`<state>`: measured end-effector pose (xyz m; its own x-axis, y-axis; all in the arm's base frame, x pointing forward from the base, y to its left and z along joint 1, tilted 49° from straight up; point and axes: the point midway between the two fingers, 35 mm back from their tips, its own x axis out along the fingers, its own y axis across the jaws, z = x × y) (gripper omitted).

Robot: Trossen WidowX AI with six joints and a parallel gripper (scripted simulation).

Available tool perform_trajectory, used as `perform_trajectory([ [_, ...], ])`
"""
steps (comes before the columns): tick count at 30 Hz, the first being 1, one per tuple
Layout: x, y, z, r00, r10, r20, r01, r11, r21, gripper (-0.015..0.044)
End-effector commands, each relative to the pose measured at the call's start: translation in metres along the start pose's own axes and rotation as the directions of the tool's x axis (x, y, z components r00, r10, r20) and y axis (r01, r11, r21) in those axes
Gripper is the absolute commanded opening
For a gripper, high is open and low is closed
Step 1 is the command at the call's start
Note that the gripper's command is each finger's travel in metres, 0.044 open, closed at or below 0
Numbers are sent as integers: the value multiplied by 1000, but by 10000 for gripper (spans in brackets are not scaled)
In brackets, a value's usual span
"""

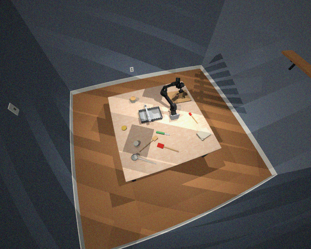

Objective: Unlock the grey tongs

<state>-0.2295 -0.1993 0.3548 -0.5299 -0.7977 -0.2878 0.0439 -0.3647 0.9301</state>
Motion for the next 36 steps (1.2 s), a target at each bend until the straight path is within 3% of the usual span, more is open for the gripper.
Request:
perform_trajectory([
  [1,0,1,0,1000,1,-1,-1,1000,-3,374],
  [6,4,8,-12,999,18,-29,-20,997,-71,260],
  [22,13,54,-127,946,124,-298,-267,821,-505,260],
  [28,-5,72,-187,883,168,-439,-434,651,-623,260],
  [30,-22,93,-196,853,242,-463,-511,570,-644,260],
  [36,-36,85,-236,799,214,-562,-592,440,-675,260],
])
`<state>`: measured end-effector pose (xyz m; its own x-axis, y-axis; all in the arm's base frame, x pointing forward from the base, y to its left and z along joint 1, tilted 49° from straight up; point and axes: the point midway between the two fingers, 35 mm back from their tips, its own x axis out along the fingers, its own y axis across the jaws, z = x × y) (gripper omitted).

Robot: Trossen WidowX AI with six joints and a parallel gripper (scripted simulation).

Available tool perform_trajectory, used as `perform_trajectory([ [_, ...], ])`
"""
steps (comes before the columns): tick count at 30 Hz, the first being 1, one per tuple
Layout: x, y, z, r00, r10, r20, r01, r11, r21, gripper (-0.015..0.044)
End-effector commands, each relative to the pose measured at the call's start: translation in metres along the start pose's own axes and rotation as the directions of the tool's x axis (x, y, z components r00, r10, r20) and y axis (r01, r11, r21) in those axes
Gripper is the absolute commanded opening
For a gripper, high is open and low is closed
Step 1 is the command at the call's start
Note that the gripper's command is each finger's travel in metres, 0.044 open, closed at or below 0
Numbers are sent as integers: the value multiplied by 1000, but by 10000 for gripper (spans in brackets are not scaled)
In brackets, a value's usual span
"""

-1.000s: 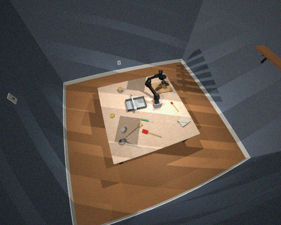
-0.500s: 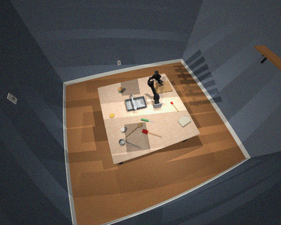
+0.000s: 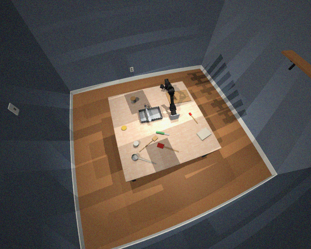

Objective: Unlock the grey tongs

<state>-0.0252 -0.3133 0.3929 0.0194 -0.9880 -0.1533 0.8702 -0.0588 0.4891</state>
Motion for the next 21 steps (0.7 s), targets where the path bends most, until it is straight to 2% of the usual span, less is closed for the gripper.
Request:
perform_trajectory([
  [1,4,19,-17,998,43,-43,-48,993,-112,260],
  [6,6,64,-60,972,170,-159,-211,933,-291,260],
  [11,-1,106,-108,924,258,-282,-365,814,-452,260],
  [15,-12,133,-149,884,285,-370,-465,618,-634,260],
  [21,-36,162,-206,832,286,-476,-540,217,-813,260],
])
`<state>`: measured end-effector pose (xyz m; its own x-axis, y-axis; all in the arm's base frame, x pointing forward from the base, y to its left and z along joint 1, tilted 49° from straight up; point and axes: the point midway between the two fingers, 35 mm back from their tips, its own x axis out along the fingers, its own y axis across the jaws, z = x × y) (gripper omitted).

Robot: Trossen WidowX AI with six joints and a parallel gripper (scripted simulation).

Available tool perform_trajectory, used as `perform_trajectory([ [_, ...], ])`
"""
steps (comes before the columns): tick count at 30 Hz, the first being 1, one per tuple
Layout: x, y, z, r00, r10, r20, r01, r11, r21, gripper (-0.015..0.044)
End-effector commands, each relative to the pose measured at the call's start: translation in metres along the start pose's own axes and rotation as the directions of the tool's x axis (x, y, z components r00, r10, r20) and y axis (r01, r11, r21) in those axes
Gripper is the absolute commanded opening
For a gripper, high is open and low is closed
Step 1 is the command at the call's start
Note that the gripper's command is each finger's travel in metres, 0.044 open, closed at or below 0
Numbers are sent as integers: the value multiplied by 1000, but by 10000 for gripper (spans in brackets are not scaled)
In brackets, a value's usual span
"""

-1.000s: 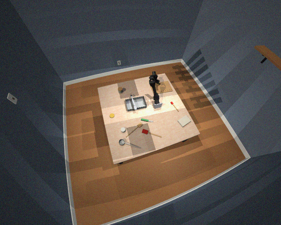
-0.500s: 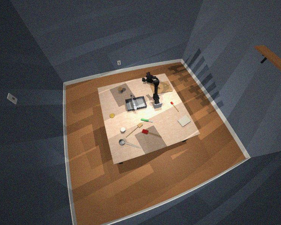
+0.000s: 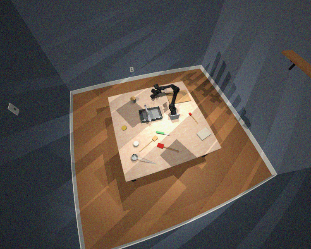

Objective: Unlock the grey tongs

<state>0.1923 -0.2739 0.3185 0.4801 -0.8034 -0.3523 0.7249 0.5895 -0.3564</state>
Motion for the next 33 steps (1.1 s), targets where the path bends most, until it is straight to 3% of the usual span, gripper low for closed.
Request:
perform_trajectory([
  [1,6,46,-5,997,67,-41,-76,953,-294,260],
  [4,5,87,-9,990,121,-67,-138,830,-541,260],
  [8,-2,123,-14,982,165,-86,-175,661,-730,260],
  [14,-22,182,-27,968,217,-123,-172,223,-960,260],
  [19,-41,217,-39,966,219,-134,-87,-209,-974,260],
  [29,-53,245,-51,952,269,-147,-71,-276,-959,260],
  [33,-63,259,-67,957,244,-159,-10,-518,-855,260],
])
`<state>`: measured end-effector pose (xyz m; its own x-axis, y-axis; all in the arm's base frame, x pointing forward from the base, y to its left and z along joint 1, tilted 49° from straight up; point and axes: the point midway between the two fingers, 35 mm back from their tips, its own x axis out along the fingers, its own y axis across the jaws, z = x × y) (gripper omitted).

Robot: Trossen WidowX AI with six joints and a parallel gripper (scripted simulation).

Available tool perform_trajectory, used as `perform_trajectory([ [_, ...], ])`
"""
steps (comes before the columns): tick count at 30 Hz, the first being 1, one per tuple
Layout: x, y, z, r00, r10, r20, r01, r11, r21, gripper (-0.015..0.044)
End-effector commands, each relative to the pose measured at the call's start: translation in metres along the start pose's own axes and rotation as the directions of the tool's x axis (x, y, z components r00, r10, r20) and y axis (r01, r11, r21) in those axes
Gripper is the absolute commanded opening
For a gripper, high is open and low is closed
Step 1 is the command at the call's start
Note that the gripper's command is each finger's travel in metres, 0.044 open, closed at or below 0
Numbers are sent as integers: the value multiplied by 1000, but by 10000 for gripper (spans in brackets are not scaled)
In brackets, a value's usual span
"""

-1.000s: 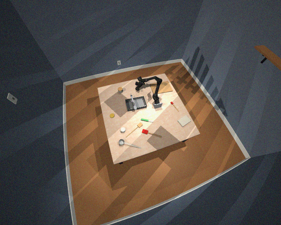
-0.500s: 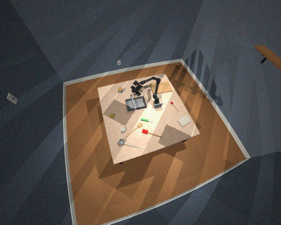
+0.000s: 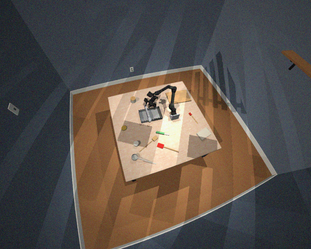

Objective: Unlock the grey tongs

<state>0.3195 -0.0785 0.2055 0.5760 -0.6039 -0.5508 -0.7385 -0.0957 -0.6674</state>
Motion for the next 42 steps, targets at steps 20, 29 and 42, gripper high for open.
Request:
perform_trajectory([
  [20,-3,22,46,999,29,-31,-40,895,-445,260],
  [29,8,21,47,999,31,-30,-41,895,-444,260],
  [42,30,20,48,999,32,-29,-42,896,-442,260],
])
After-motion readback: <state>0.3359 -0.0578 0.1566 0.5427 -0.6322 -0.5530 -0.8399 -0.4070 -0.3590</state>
